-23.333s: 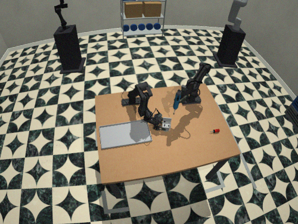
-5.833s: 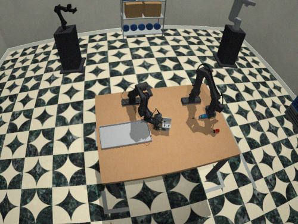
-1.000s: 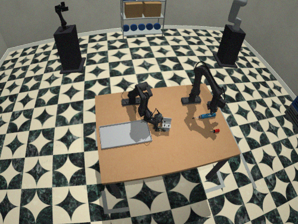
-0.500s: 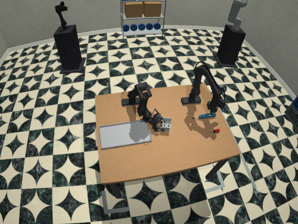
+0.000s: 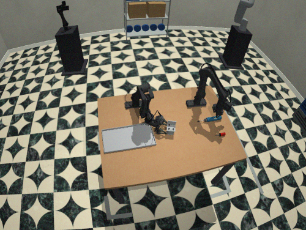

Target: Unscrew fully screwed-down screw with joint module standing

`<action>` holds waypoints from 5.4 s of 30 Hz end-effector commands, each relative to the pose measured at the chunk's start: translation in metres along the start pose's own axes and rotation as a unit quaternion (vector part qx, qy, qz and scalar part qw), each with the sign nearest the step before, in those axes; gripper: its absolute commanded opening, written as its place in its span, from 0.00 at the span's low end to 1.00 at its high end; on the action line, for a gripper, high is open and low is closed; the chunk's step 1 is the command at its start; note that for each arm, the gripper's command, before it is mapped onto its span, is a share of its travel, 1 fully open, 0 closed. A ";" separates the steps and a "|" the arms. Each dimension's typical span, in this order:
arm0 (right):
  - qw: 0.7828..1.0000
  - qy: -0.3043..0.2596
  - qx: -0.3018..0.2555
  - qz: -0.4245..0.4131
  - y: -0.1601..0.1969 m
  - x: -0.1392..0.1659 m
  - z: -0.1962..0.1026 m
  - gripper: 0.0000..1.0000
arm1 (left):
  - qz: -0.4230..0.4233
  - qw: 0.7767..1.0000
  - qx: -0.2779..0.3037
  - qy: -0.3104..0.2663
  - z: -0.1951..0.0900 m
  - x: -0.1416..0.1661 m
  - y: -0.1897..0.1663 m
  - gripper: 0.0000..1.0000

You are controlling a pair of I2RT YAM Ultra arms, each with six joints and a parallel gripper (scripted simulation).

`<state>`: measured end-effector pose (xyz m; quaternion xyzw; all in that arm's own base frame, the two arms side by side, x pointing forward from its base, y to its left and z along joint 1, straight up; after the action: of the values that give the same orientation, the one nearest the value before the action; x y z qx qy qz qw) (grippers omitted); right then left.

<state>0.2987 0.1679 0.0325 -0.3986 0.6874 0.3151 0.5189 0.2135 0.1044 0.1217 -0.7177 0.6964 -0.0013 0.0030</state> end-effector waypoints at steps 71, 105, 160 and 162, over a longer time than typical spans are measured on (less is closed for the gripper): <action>1.000 -0.013 -0.002 -0.018 -0.003 -0.095 -0.057 0.86 | 0.001 1.000 0.000 0.000 -0.002 0.000 0.000 0.65; 1.000 -0.013 -0.001 -0.018 0.000 -0.138 -0.070 0.86 | 0.001 1.000 0.000 0.000 -0.002 0.000 0.000 0.65; 0.960 0.165 0.107 0.201 -0.064 -0.159 0.062 0.86 | 0.001 1.000 0.000 0.000 -0.002 0.000 0.000 0.65; 0.960 0.164 0.108 0.201 -0.065 -0.159 0.062 0.86 | 0.001 1.000 0.000 0.000 -0.002 0.000 0.000 0.65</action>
<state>0.4035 0.2227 0.1668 -0.2540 0.8461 0.2750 0.3794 0.2135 0.1044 0.1217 -0.7177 0.6964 -0.0013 0.0030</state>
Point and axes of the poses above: on each arm, the point where the finger pads meet when closed, its own z axis out along the fingers, its own y axis across the jaws, x = y × z, the point moved 6 cm from there along -z, back along the fingers, and after that the axes turned 1 degree about z, right-handed, at the moved point
